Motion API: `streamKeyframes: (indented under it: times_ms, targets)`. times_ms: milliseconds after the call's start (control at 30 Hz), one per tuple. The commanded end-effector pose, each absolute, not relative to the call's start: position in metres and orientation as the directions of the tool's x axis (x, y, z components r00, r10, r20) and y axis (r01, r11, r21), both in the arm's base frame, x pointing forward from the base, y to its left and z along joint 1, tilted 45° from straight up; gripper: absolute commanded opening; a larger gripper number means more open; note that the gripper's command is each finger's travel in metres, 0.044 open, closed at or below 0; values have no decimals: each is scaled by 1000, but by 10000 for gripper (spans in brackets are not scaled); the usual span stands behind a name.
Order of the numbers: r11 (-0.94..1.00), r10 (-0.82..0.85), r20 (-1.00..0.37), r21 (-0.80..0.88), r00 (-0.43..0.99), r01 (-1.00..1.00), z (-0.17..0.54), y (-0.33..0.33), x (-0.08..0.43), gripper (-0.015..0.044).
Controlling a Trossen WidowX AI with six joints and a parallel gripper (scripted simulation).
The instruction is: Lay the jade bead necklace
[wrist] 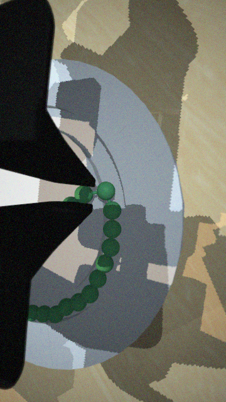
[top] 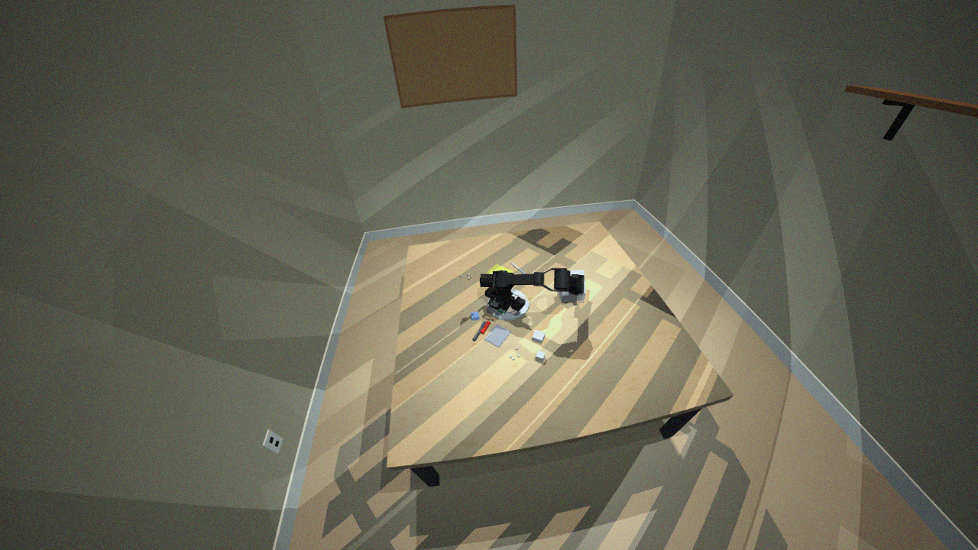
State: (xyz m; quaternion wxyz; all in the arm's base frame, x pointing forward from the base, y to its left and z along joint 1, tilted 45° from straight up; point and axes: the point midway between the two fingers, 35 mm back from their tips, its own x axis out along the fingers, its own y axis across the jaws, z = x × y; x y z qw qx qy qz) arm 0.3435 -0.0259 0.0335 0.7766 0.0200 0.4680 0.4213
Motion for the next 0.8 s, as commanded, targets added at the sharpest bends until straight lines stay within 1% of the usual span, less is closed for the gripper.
streamKeyframes:
  times_ms: [0,333,767]
  targets:
    - [644,674,-708,425,210,-636,36,-29,343,0]
    - [644,675,-708,426,209,-636,46,-16,338,0]
    - [643,675,-707,426,210,-636,40,-11,339,0]
